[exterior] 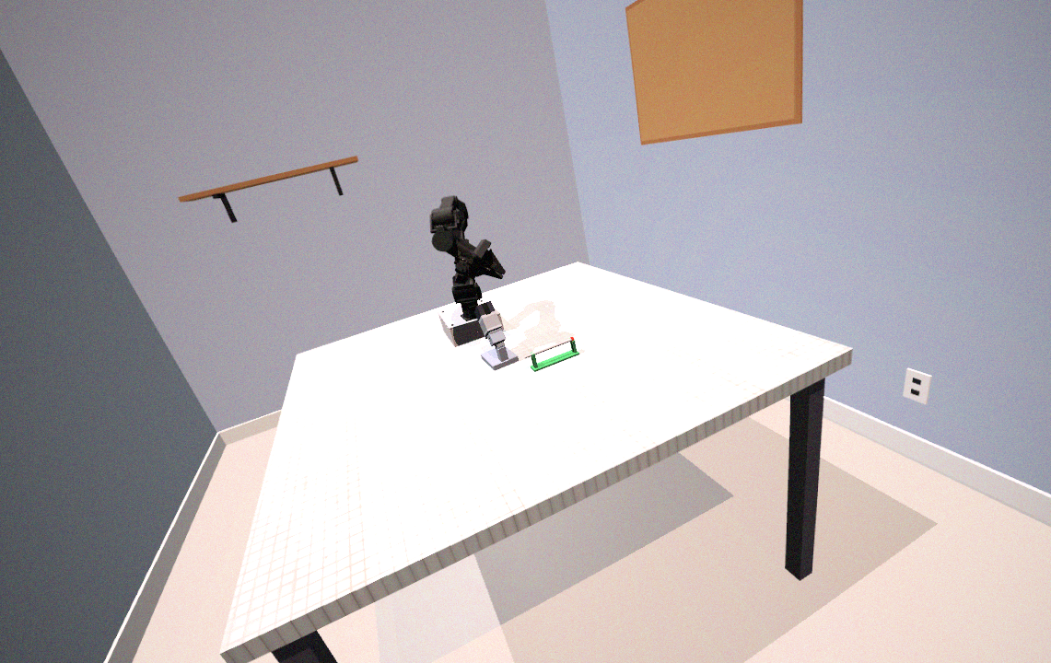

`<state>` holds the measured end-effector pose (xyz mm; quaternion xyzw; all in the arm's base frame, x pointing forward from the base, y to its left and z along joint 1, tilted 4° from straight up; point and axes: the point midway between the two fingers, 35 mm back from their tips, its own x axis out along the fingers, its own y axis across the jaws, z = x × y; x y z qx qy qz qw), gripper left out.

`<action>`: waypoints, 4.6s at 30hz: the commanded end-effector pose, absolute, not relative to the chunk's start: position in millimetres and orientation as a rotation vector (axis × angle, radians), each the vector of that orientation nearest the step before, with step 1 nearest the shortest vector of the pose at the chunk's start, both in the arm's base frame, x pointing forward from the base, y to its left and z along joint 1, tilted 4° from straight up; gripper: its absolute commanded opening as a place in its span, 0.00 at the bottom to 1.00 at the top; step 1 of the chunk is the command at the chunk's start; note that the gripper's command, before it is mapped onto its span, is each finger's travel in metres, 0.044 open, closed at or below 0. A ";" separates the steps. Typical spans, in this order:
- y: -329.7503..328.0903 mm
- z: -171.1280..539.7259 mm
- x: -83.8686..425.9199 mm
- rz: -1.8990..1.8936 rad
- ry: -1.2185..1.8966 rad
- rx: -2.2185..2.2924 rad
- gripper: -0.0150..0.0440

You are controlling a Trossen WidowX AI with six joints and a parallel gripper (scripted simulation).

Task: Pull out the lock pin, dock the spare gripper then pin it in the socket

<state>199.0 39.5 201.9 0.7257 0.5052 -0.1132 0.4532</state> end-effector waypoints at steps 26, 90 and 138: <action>64.6 197.7 321.3 0.353 1.338 -0.061 0.56; 93.8 62.3 405.2 0.993 1.327 -1.333 0.56; 97.1 16.1 407.6 0.994 1.327 -1.333 0.25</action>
